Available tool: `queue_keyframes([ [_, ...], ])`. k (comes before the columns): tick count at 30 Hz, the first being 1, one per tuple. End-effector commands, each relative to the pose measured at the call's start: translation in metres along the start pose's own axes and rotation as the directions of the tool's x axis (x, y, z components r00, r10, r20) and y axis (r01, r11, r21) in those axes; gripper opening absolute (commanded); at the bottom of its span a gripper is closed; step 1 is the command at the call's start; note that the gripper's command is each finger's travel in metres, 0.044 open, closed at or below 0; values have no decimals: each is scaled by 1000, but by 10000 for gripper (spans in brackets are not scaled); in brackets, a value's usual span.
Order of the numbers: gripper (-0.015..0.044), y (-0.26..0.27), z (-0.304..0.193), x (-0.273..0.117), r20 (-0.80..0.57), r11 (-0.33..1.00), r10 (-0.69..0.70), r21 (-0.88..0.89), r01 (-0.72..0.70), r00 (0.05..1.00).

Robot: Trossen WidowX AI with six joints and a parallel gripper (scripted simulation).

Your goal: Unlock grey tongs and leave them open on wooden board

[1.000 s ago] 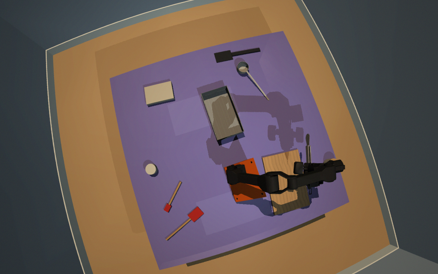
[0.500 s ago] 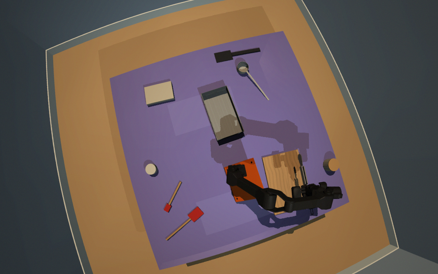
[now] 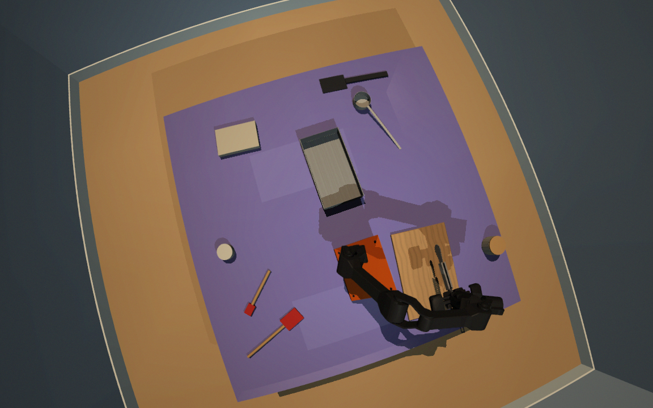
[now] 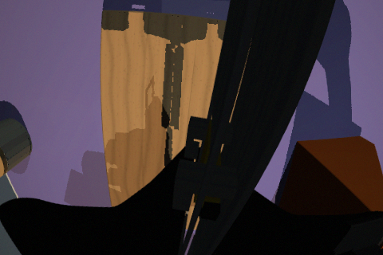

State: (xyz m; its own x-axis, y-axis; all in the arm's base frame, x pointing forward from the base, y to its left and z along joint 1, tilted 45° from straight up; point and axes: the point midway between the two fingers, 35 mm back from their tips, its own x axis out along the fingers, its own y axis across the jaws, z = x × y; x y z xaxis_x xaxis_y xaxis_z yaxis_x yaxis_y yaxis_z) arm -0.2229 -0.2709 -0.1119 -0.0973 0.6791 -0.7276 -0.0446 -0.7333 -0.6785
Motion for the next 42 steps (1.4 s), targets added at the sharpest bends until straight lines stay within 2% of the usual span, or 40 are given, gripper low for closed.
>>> queue_keyframes([
  [1,-150,0,1,-1,12,1000,1,-8,-1,1000],
  [6,-150,2,0,-1,98,1000,-7,-18,9,995],
  [16,-150,9,-3,-7,434,999,-16,-38,36,901],
  [25,-150,10,-11,-23,696,999,-3,-34,38,718],
  [37,-150,2,-33,-54,930,1000,18,-19,-1,367],
  [42,-150,1,-35,-56,938,1000,18,-18,-4,346],
])
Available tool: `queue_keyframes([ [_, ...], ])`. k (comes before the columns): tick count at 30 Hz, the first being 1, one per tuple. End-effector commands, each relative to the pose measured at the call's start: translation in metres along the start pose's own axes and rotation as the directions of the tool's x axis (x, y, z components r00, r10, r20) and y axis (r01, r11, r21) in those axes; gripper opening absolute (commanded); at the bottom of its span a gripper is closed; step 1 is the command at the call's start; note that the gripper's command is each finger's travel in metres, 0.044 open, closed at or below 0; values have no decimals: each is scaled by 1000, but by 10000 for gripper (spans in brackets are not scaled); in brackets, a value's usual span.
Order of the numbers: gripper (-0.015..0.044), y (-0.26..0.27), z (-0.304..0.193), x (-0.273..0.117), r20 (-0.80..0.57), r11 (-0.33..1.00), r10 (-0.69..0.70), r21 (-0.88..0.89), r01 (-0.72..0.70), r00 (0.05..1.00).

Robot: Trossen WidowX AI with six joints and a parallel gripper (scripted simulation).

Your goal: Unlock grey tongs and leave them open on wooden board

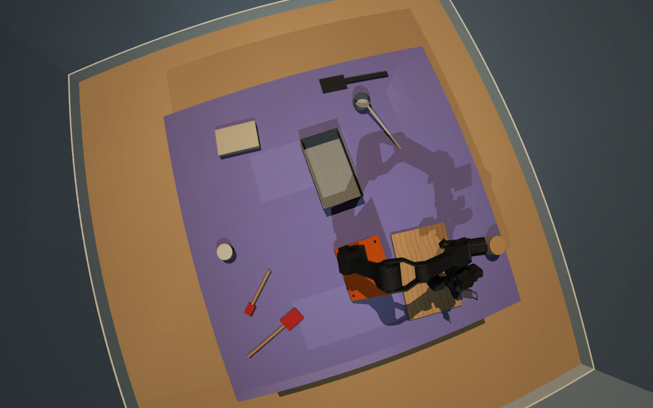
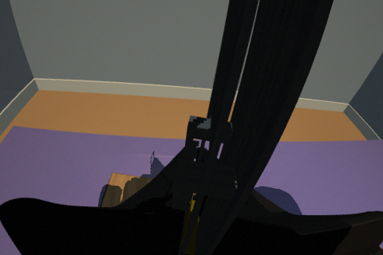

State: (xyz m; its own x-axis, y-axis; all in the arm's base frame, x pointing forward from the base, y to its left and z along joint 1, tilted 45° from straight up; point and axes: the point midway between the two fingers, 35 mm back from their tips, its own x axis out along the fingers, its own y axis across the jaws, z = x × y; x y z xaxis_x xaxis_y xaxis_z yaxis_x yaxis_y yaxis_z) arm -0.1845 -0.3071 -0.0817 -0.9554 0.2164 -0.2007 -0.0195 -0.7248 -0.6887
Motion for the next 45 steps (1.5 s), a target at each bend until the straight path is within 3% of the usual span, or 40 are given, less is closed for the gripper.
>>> queue_keyframes([
  [1,-150,-3,5,-3,43,1000,-3,17,2,999],
  [37,-150,-3,5,-3,41,1000,-3,16,2,999],
  [45,-150,2,-4,14,-137,1000,-7,-7,6,991],
])
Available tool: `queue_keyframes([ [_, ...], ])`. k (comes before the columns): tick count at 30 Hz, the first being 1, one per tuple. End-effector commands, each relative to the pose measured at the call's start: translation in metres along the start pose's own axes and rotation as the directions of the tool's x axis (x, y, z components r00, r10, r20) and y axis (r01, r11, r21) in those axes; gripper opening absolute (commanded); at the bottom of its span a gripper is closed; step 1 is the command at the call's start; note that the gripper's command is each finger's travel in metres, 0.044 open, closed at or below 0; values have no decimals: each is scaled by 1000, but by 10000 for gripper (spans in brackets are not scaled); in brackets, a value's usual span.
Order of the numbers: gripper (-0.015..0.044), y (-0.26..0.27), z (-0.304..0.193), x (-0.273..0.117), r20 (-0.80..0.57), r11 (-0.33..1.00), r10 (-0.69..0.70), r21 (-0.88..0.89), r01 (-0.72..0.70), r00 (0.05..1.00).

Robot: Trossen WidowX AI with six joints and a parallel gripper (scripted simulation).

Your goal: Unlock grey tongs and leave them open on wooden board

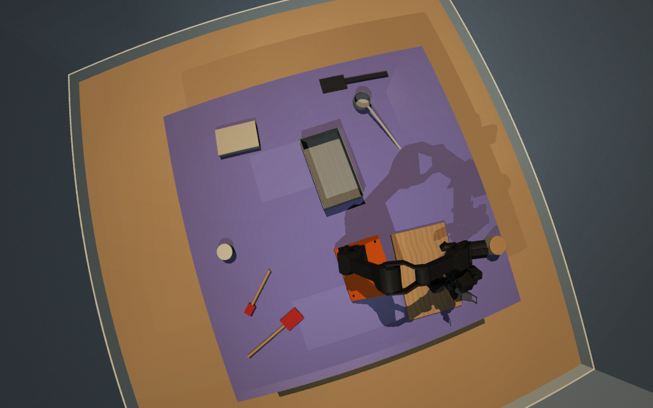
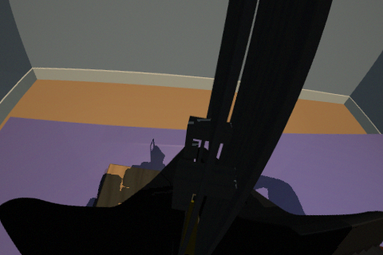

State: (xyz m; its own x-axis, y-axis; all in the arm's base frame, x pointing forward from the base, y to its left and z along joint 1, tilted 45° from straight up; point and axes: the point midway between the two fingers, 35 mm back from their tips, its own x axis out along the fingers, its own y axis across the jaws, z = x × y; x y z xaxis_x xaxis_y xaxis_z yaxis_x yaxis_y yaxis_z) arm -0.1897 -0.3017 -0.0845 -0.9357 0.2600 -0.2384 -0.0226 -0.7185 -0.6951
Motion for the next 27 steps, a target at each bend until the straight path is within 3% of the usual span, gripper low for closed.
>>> queue_keyframes([
  [1,-150,5,-1,9,-107,1000,1,-7,-2,994],
  [14,-150,7,-17,35,-483,1000,-9,-30,-7,876],
  [27,-150,2,-26,45,-787,1000,2,-2,-5,616],
])
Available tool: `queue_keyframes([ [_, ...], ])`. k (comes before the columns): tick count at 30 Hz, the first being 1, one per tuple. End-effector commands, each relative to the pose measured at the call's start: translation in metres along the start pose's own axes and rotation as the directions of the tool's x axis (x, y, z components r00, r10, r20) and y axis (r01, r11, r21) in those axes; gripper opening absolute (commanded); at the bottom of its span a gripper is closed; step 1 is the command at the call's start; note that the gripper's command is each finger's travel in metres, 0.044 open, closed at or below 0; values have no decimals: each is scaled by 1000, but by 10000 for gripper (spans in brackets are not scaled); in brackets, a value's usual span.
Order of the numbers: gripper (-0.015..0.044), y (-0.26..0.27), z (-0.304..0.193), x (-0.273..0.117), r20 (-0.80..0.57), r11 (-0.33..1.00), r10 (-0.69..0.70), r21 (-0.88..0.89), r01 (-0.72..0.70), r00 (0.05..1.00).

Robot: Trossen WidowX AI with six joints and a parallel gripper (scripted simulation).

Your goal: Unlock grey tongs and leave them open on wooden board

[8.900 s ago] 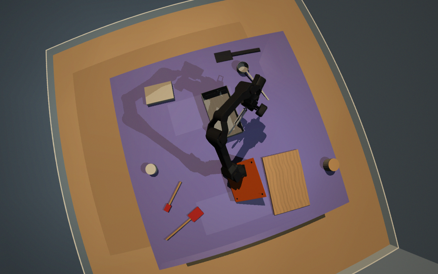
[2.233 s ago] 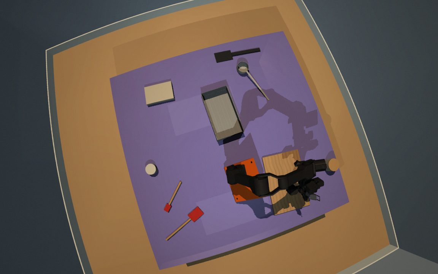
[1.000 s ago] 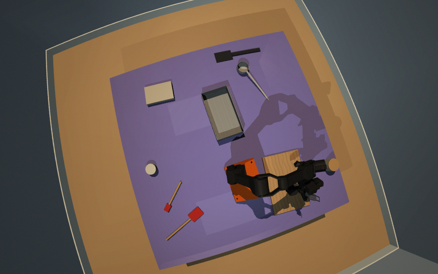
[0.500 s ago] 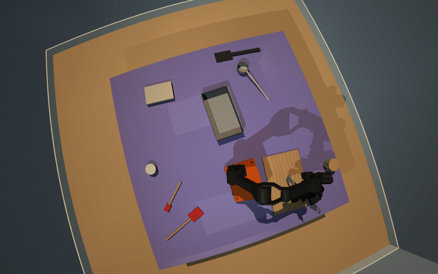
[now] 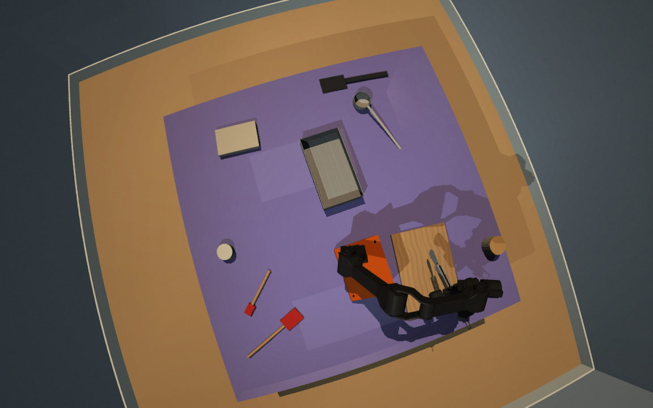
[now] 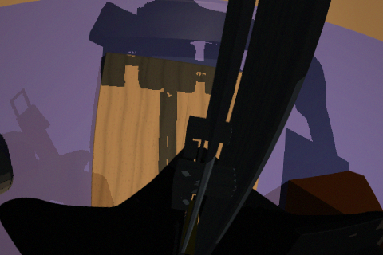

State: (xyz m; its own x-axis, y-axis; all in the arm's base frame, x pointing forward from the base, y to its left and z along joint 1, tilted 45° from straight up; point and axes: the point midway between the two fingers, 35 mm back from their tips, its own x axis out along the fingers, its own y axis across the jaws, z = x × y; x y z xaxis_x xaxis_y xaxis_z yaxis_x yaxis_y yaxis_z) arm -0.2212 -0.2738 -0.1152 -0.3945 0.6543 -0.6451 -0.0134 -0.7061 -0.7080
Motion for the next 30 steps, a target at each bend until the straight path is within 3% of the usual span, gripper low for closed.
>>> queue_keyframes([
  [1,-150,-1,2,0,-132,1000,19,14,-17,991],
  [7,-150,-5,3,0,-293,999,37,37,-28,956],
  [30,-150,-2,0,17,-297,999,39,38,-29,954],
])
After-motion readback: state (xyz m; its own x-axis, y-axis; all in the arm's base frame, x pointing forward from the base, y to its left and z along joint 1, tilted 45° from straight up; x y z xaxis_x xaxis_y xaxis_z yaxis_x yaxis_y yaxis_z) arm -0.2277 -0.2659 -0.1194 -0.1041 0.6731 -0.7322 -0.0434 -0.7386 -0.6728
